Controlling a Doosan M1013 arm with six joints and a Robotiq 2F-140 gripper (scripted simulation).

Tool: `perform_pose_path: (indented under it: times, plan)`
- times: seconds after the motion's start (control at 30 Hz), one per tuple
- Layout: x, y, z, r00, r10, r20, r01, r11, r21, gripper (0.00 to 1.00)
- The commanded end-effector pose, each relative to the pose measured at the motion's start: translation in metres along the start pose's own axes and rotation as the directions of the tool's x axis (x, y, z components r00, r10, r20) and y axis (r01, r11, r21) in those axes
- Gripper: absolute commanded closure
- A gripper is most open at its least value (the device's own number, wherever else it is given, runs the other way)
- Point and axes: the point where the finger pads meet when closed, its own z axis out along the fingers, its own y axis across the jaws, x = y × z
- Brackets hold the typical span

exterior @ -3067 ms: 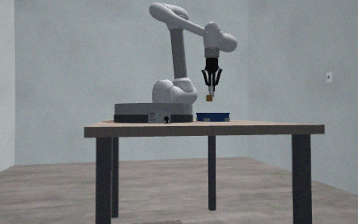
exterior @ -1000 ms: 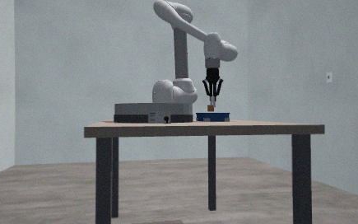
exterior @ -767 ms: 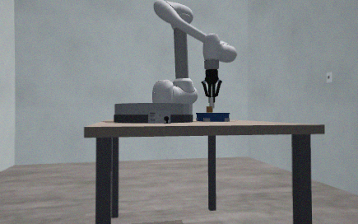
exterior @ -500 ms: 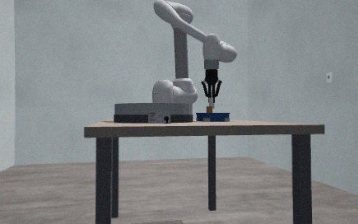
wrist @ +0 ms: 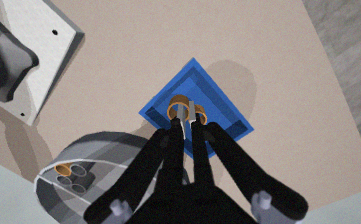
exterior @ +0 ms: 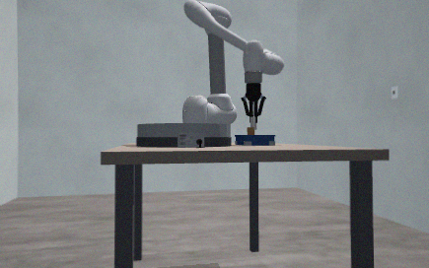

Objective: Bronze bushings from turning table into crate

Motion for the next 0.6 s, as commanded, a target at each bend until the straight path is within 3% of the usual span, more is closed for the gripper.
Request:
perform_pose_path:
  times: [0.0, 0.57]
  plan:
    - [-0.0005, -0.0043, 0.0020, 1.000, -0.003, 0.004, 0.003, 1.000, 0.001, 1.00]
    - [-0.0006, -0.0043, 0.0054, 1.000, -0.003, 0.004, 0.003, 1.000, 0.001, 1.00]
